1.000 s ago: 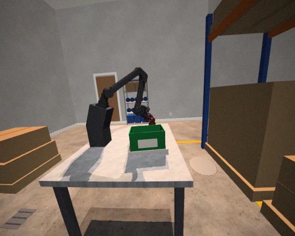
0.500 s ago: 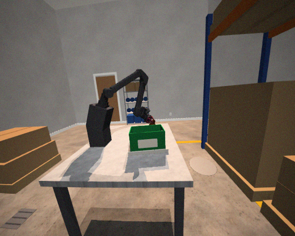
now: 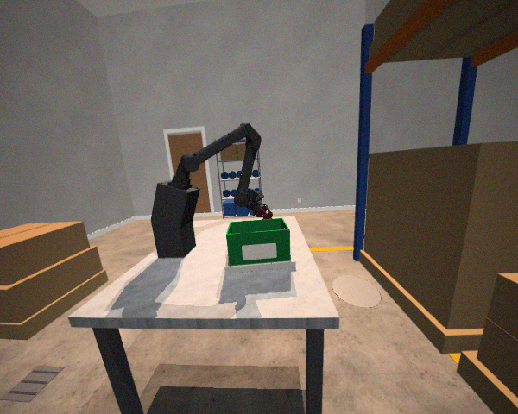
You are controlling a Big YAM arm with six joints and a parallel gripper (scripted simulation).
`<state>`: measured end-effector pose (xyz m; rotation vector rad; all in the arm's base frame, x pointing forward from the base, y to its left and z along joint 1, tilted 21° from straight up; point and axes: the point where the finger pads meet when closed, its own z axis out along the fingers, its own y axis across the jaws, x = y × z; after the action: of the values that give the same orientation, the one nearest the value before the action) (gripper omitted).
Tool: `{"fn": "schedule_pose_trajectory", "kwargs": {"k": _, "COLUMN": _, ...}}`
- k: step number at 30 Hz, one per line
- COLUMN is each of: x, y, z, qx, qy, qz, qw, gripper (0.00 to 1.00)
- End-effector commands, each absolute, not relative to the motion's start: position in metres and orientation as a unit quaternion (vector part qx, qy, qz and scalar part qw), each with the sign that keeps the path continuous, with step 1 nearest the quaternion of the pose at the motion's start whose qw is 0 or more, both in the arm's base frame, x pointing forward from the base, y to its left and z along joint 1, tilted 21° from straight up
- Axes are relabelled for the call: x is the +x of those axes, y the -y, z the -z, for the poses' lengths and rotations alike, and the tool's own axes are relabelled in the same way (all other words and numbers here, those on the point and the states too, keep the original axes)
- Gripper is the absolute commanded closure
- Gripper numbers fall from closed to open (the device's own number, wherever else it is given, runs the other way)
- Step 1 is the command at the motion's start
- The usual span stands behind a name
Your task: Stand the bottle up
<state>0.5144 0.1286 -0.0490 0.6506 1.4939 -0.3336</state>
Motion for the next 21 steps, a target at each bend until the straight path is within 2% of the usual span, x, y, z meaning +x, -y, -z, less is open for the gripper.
{"fn": "schedule_pose_trajectory", "kwargs": {"k": 1, "x": 0.5169, "y": -0.1227, "z": 0.0510, "qx": 0.296, "qy": -0.656, "qz": 0.148, "qw": 0.678, "gripper": 1.00}}
{"fn": "schedule_pose_trajectory", "kwargs": {"k": 21, "x": 0.5185, "y": -0.1237, "z": 0.0517, "qx": 0.296, "qy": -0.655, "qz": 0.146, "qw": 0.680, "gripper": 1.00}}
